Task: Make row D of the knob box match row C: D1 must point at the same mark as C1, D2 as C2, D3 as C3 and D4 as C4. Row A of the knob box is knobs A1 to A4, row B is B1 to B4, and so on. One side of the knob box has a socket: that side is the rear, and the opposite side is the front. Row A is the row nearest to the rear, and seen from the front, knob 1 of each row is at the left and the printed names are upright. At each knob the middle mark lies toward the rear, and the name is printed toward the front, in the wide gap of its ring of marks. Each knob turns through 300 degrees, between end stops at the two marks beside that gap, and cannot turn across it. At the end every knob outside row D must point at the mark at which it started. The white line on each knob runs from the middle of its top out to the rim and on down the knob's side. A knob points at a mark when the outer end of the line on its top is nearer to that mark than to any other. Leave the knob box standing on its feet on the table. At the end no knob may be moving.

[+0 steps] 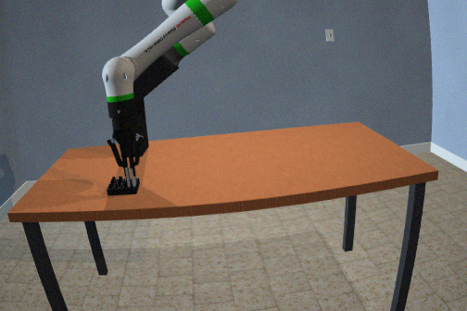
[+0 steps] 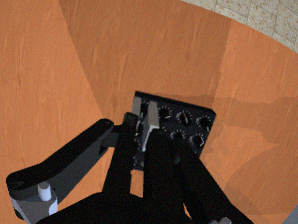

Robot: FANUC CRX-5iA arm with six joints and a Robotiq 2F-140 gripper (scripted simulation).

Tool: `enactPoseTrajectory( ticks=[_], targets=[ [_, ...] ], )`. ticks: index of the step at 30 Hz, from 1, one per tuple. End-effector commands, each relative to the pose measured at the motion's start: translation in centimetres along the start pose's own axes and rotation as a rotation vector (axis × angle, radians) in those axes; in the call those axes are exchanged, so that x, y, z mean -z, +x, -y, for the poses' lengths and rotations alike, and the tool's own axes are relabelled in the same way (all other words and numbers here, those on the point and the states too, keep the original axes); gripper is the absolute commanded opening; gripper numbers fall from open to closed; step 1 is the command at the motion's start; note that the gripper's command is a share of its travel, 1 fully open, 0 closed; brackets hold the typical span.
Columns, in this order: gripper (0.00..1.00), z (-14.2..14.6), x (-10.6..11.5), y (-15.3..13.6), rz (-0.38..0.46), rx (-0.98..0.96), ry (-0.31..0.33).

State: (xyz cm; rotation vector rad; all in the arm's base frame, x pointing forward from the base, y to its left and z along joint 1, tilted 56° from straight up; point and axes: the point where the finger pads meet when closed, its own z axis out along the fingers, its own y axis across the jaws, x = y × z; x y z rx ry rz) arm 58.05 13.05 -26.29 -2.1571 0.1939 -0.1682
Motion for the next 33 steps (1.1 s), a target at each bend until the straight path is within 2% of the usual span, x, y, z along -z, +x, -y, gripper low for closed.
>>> enactPoseTrajectory(
  ticks=[1,25,33],
  targets=[
    [0.05,-0.02,0.02,0.01,0.000,0.000,0.000],
    [0.05,-0.02,0.02,0.01,0.000,0.030,0.000],
    [0.05,-0.02,0.02,0.01,0.000,0.096,0.000]
  ],
)
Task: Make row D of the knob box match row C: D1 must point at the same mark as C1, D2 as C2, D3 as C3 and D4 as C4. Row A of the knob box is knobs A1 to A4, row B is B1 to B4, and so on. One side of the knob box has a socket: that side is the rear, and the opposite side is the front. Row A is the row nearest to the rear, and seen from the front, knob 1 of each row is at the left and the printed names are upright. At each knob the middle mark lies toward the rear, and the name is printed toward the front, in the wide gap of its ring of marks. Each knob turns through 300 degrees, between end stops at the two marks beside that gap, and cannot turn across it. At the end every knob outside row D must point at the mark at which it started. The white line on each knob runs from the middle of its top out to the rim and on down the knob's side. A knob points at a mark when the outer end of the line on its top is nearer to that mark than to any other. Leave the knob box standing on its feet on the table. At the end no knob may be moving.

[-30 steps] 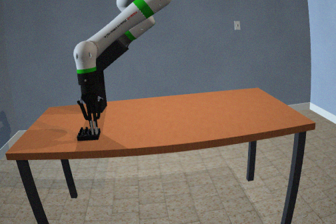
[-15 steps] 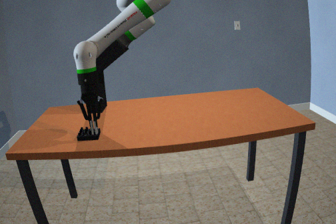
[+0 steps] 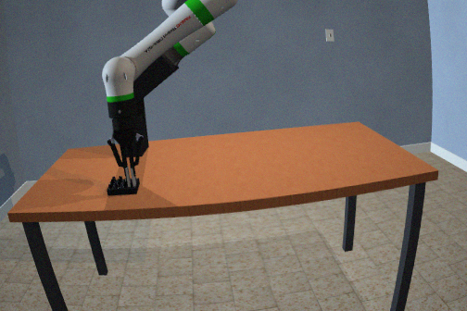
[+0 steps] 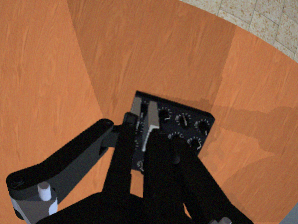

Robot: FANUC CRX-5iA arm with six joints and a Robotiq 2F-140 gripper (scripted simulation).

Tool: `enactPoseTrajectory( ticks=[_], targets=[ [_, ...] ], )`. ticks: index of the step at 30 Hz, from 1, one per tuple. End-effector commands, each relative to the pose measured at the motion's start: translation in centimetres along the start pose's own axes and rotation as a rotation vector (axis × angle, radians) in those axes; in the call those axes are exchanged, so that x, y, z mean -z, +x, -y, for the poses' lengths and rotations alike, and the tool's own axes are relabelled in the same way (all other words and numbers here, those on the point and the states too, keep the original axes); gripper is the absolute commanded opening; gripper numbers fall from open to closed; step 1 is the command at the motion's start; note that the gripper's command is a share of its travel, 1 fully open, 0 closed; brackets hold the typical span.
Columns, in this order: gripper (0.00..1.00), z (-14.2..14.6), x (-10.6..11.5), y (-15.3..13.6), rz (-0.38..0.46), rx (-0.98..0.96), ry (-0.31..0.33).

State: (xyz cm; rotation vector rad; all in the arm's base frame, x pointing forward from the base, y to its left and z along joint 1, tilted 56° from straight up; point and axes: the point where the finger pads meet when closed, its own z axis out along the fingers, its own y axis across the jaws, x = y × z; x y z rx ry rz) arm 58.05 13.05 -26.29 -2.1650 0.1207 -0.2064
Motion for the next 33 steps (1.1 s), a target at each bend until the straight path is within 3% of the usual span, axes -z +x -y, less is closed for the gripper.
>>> enactPoseTrajectory(
  ticks=[1,12,33],
  targets=[
    [0.05,-0.02,0.02,0.01,-0.001,0.040,0.000],
    [0.05,-0.02,0.02,0.01,-0.001,0.175,0.000],
    [0.05,-0.02,0.02,0.01,-0.001,0.614,-0.001]
  ],
)
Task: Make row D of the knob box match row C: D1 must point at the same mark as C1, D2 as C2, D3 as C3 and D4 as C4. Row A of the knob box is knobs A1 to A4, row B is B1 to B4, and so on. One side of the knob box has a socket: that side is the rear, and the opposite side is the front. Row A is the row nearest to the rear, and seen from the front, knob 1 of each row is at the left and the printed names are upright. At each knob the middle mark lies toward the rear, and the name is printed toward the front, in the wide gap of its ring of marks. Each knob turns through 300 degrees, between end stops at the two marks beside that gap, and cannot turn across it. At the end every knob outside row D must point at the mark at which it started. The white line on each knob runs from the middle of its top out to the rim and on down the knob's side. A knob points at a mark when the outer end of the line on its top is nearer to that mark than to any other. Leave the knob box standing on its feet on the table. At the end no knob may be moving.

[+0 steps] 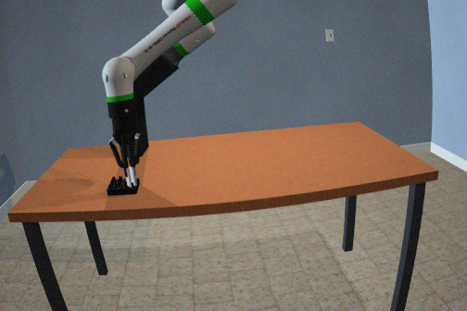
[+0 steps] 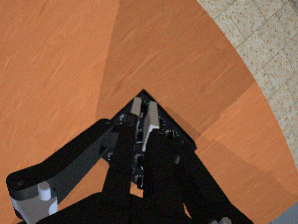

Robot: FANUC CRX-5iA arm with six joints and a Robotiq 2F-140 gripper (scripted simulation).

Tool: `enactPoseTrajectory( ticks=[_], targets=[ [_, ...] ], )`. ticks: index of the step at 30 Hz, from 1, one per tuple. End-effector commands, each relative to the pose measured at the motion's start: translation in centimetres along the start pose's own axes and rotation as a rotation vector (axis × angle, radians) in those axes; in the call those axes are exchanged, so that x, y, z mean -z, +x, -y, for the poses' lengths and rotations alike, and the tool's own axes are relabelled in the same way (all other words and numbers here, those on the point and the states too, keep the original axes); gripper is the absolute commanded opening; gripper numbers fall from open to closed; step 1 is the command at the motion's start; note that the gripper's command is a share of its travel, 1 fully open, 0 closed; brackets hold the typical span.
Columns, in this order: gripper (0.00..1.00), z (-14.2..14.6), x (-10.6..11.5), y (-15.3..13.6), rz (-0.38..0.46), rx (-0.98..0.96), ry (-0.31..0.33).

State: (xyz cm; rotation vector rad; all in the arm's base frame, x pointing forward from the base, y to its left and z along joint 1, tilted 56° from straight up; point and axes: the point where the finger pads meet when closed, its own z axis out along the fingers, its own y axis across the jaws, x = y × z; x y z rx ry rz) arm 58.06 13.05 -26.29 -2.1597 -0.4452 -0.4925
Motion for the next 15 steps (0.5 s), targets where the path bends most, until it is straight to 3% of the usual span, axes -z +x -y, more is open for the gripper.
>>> enactPoseTrajectory(
  ticks=[1,15],
  targets=[
    [0.05,-0.02,0.02,-0.01,-0.005,0.125,-0.003],
    [0.05,-0.02,0.02,-0.01,-0.005,0.447,-0.004]
  ],
)
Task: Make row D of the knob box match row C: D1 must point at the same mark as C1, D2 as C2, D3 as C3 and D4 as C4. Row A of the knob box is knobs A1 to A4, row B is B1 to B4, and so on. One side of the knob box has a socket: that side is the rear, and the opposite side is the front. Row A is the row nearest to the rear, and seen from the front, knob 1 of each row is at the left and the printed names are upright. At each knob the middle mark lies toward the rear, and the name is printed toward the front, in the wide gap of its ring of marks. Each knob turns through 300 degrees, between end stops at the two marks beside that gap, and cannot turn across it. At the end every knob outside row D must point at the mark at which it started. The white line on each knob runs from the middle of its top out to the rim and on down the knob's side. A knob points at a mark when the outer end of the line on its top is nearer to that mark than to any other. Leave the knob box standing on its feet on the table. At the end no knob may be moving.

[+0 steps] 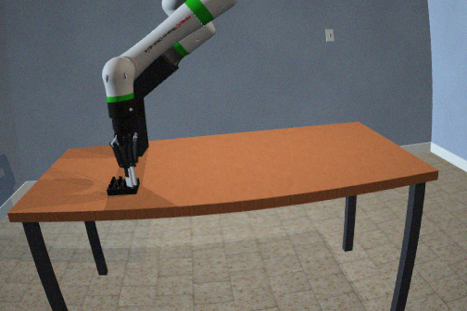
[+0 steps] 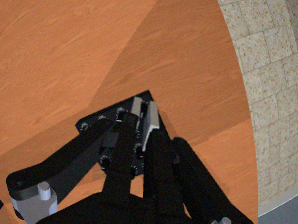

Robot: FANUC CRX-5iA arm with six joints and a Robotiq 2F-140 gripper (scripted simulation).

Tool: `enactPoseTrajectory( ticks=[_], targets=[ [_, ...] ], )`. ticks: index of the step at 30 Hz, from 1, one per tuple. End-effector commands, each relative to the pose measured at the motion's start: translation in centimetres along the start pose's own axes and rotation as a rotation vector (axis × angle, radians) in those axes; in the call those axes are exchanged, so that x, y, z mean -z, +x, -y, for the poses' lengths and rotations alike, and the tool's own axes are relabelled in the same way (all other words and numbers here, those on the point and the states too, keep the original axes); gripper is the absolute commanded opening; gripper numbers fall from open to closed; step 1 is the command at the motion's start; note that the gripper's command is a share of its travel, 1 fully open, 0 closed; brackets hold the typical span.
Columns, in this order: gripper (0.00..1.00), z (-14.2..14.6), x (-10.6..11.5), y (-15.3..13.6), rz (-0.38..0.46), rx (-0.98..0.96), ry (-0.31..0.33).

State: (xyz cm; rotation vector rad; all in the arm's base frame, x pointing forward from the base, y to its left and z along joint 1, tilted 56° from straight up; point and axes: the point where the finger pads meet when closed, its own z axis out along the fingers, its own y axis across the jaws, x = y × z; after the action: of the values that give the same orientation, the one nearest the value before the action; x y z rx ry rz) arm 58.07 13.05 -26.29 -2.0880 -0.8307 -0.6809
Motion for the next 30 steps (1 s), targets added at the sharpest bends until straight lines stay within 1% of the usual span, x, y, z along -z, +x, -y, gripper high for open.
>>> enactPoseTrajectory(
  ticks=[1,10,12,25,30],
  targets=[
    [0.05,-0.01,0.02,-0.02,-0.005,0.123,-0.006],
    [0.05,-0.01,0.02,-0.02,-0.005,0.341,-0.006],
    [0.05,-0.01,0.02,-0.02,-0.005,0.341,-0.006],
    [0.05,-0.01,0.02,-0.02,-0.004,0.579,-0.007],
    [0.05,-0.01,0.02,-0.02,-0.004,0.618,-0.007]
  ],
)
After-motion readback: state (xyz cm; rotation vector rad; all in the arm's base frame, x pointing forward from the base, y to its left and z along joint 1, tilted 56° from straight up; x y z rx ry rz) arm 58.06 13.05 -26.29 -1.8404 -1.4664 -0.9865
